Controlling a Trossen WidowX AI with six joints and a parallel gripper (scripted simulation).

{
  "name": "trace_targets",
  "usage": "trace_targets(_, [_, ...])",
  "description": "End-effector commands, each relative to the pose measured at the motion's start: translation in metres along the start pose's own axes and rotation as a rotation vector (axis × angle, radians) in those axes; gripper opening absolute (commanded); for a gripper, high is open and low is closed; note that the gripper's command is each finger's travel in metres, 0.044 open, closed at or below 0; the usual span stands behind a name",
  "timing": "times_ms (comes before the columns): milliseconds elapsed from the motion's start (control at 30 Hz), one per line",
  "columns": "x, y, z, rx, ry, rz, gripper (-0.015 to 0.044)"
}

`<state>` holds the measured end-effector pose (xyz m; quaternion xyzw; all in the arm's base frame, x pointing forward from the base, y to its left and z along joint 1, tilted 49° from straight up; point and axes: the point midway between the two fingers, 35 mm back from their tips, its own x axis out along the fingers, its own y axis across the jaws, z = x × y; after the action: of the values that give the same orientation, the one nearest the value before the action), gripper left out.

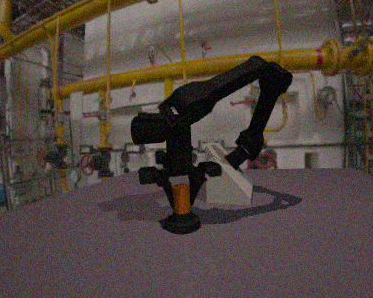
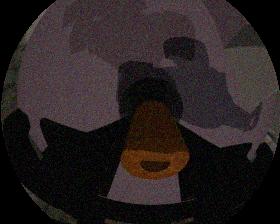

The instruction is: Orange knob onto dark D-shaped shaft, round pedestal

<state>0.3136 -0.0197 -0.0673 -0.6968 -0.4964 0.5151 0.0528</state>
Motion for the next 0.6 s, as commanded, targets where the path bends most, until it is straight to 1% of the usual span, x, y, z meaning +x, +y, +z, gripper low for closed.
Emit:
trace_targets(0, [-0.0005,0.0,-0.0001,-0.001,0.0,0.0,0.0079])
trace_targets(433, [-0.0005,0.0,-0.0001,-0.001,0.0,0.0,0.042])
trace_targets(467, [-0.0005,0.0,-0.0001,-0.001,0.0,0.0,0.044])
trace_targets(567, [-0.0005,0.0,-0.0001,-0.001,0.0,0.0,0.044])
